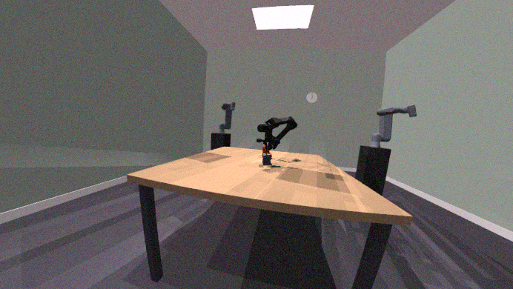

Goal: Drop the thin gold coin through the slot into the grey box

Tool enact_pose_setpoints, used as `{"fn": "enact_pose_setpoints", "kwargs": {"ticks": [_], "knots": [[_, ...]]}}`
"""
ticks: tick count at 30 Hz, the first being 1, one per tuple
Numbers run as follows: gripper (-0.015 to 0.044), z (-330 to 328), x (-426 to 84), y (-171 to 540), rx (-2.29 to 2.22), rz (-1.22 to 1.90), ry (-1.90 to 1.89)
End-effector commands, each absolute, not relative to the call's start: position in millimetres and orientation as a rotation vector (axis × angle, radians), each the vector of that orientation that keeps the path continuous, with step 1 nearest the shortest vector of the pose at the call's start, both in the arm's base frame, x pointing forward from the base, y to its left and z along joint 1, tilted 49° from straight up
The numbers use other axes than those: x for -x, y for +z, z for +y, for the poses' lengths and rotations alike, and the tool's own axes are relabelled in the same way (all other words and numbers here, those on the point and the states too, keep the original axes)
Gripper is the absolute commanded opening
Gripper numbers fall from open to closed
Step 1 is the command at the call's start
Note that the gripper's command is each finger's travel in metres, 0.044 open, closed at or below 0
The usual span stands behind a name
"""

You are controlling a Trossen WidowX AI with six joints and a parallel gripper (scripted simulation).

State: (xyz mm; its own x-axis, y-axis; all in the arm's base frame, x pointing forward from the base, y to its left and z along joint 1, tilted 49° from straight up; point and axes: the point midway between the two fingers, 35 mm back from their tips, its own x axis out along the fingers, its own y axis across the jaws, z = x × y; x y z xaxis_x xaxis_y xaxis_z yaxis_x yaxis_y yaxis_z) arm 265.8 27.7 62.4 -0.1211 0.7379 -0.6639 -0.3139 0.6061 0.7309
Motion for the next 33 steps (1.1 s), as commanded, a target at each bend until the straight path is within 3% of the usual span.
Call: {"fn": "enact_pose_setpoints", "kwargs": {"ticks": [1,30,33], "knots": [[0.0000,30.2,-264.7,60.9,-0.392,1.430,0.936],[0.0000,39.5,-263.5,52.5,-0.391,1.429,0.937],[0.0079,37.1,-264.2,53.7,-0.387,1.428,0.936]]}}
